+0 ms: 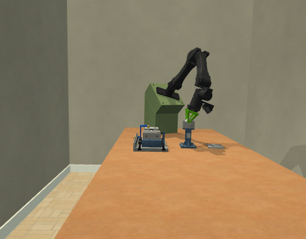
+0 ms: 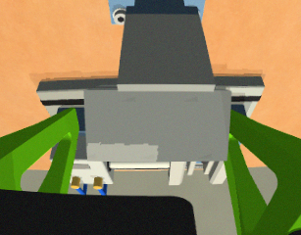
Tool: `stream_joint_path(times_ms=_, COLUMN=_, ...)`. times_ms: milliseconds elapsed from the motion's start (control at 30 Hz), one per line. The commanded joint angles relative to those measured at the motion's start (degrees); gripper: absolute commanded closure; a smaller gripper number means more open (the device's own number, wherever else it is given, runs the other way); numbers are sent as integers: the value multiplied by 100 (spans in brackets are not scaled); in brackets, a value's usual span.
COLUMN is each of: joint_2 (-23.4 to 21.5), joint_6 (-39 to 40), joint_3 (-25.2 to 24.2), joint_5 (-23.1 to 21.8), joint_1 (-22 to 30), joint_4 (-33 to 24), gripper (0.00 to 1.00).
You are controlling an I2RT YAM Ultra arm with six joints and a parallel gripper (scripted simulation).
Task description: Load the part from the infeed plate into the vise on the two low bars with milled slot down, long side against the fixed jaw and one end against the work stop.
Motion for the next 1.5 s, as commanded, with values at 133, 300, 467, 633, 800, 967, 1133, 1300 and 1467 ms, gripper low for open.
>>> stream_joint_path(times_ms=133, joint_2=-245, joint_6=-249, joint_3=-218, joint_5=-697, joint_1=-280, joint_4=316, gripper=19)
stream_joint_path(times_ms=300, joint_2=-291, joint_6=-347, joint_3=-328, joint_5=-1035, joint_1=-417, joint_4=449, gripper=19)
stream_joint_path(times_ms=467, joint_2=-336, joint_6=-465, joint_3=-453, joint_5=-1453, joint_1=-588, joint_4=604, gripper=19)
stream_joint_path(times_ms=633, joint_2=-354, joint_6=-580, joint_3=-567, joint_5=-1882, joint_1=-761, joint_4=752, gripper=19)
stream_joint_path(times_ms=800, joint_2=-358, joint_6=-649, joint_3=-615, joint_5=-2152, joint_1=-868, joint_4=843, gripper=19)
stream_joint_path(times_ms=967, joint_2=-284, joint_6=-747, joint_3=-730, joint_5=-2583, joint_1=-1036, joint_4=983, gripper=19)
stream_joint_path(times_ms=1133, joint_2=-136, joint_6=-842, joint_3=-812, joint_5=-3017, joint_1=-1204, joint_4=1118, gripper=19)
stream_joint_path(times_ms=1300, joint_2=-115, joint_6=-899, joint_3=-858, joint_5=-3276, joint_1=-1300, joint_4=1197, gripper=19)
stream_joint_path(times_ms=1467, joint_2=-58, joint_6=-992, joint_3=-929, joint_5=-3707, joint_1=-1454, joint_4=1321, gripper=19)
